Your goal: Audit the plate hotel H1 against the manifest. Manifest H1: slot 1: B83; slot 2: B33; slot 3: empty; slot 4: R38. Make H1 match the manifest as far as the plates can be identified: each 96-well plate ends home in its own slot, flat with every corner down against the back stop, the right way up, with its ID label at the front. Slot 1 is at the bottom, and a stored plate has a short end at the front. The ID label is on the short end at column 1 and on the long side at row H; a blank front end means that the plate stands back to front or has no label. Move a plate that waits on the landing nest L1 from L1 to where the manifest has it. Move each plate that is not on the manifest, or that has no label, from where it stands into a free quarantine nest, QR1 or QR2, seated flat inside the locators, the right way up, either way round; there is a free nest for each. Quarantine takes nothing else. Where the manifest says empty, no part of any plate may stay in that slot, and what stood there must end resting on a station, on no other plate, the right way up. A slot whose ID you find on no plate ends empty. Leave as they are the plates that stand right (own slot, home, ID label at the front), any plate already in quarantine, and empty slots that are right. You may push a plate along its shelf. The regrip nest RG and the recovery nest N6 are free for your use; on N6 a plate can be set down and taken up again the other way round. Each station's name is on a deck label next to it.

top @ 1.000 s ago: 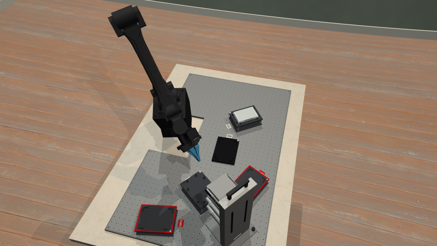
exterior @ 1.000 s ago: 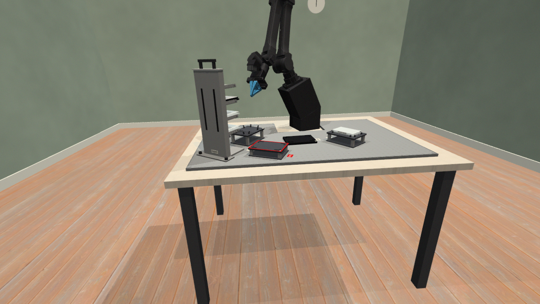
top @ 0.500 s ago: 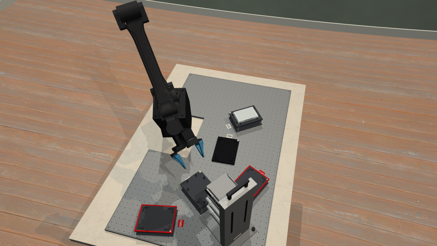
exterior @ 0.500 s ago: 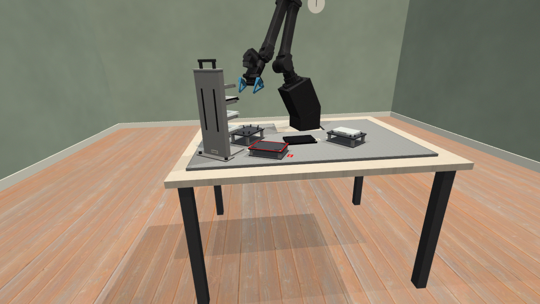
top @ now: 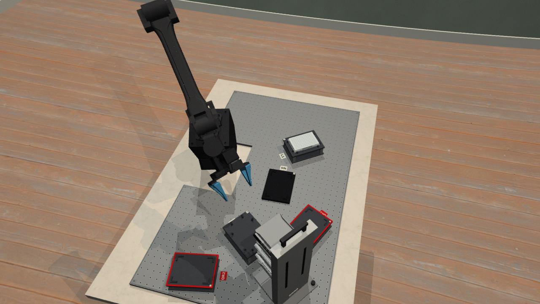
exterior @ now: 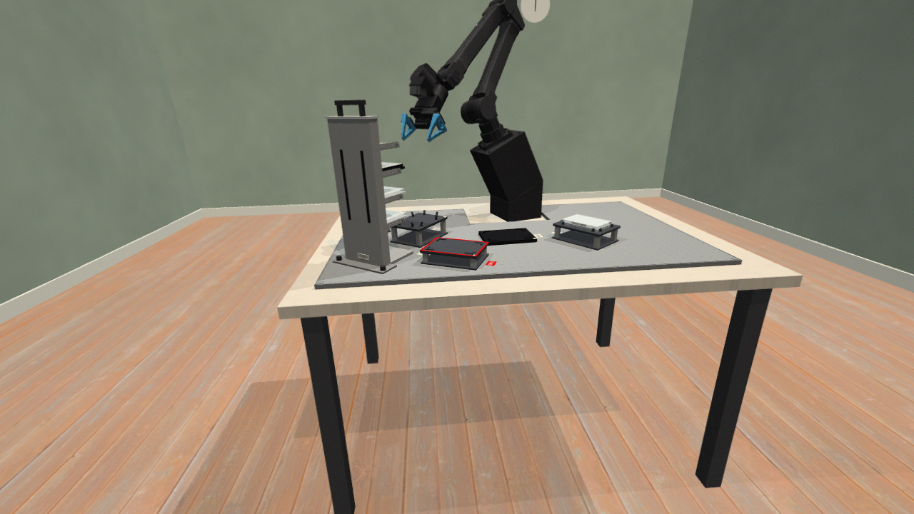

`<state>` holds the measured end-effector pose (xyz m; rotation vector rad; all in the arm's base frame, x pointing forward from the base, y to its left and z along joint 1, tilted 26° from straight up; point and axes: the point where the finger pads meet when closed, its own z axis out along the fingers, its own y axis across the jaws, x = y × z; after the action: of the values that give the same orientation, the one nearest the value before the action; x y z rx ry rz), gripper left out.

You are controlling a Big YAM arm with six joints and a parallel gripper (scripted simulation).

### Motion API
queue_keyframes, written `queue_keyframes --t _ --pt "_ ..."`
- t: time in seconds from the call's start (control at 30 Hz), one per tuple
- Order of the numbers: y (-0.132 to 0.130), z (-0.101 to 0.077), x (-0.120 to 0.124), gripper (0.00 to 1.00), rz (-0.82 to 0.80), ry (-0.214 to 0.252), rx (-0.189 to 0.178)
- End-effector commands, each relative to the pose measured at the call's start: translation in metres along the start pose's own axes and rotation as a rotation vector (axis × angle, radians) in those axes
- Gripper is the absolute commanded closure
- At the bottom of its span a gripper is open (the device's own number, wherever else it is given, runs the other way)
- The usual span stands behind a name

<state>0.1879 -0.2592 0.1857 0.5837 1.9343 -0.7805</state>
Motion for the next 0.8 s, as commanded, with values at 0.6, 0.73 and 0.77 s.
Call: queue_keyframes --t 0.6,0.73,0.77 --pt "0.005 -0.039 -0.033 0.00 0.014 0.024 -0.019" --pt "-0.006 -0.059 -0.078 0.00 0.013 -0.045 0.002" --pt "-0.006 -0.059 -0.078 0.00 0.013 -0.045 0.002"
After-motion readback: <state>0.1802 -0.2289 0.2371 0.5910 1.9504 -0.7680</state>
